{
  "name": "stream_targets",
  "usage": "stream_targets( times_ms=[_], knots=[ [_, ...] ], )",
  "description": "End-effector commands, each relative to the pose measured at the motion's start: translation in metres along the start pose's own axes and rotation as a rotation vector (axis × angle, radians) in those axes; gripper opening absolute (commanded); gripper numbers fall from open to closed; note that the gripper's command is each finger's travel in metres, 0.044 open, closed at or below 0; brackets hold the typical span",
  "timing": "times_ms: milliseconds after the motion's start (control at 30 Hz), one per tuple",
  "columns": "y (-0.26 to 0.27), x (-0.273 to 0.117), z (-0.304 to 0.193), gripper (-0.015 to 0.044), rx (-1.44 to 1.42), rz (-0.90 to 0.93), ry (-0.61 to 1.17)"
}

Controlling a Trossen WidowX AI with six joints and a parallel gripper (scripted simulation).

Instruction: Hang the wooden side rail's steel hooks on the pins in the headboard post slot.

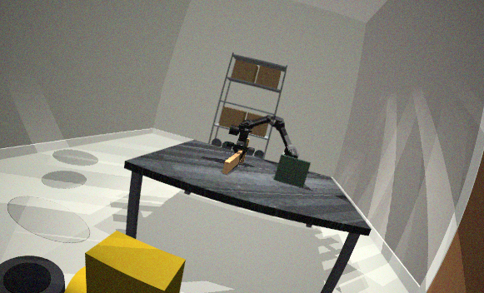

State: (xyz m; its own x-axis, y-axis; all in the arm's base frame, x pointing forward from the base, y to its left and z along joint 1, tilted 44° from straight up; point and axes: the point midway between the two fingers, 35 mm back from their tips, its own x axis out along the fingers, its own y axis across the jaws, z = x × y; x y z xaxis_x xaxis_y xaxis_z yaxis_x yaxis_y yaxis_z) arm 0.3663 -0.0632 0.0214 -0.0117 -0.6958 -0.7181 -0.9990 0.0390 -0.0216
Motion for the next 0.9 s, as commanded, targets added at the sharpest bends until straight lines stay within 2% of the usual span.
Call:
stream_targets(
  times_ms=[0, 867],
  knots=[
    [-0.0008, -0.0024, -0.0007, 0.0, -0.002, -0.01, 0.002],
    [-0.0015, -0.0029, -0.0034, 0.0, -0.002, -0.01, 0.002]
  ],
)
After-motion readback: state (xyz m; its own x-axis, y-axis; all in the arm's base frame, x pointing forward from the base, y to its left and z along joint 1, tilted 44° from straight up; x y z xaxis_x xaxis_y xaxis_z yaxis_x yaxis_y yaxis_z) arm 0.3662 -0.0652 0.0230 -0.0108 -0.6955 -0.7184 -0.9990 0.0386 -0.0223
